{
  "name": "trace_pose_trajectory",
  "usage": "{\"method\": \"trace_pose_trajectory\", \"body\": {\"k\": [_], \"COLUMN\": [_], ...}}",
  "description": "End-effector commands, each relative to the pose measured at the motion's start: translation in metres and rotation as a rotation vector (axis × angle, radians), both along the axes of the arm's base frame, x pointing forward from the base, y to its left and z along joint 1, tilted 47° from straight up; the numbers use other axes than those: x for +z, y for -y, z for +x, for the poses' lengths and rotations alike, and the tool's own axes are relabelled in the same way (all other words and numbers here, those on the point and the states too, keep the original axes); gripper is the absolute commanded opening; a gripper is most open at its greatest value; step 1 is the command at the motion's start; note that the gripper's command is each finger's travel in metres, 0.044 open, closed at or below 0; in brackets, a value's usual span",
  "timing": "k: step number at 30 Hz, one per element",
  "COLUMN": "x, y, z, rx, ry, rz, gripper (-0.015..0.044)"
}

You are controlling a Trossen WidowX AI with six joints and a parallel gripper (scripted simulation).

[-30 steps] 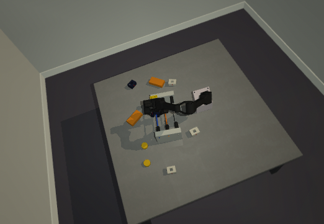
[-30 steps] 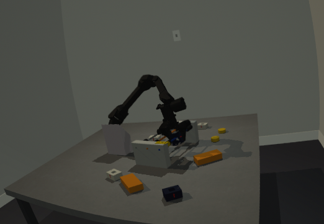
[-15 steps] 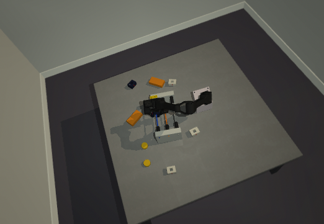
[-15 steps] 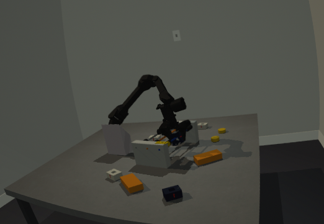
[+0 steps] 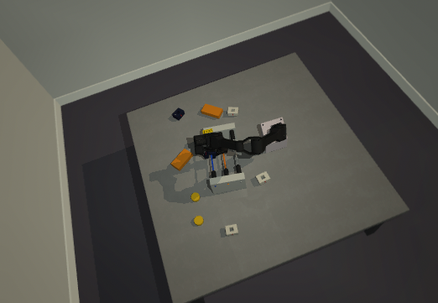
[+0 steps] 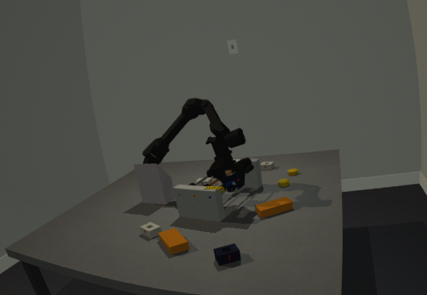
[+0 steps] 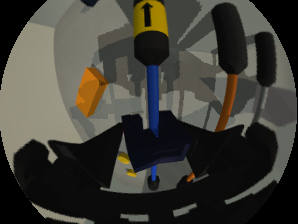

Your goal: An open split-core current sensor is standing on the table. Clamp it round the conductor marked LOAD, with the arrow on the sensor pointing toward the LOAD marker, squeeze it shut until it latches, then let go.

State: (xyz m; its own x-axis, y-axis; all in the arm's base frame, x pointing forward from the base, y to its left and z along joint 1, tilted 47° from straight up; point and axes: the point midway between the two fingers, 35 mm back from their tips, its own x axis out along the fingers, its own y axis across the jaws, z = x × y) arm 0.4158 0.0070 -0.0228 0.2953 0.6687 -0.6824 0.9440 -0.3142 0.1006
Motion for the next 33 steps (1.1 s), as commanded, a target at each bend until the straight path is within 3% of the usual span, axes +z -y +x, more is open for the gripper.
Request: {"method": "trace_pose_trajectory", "body": {"k": [1, 33], "x": [0.0008, 0.0000], "y": [0.0011, 0.0008], "z": [0.0009, 0.0004], "rx": [-0.001, 0.010], "ry": [0.005, -0.010], "rz": [-0.001, 0.000], "gripper": [0.0000, 0.0000]}}
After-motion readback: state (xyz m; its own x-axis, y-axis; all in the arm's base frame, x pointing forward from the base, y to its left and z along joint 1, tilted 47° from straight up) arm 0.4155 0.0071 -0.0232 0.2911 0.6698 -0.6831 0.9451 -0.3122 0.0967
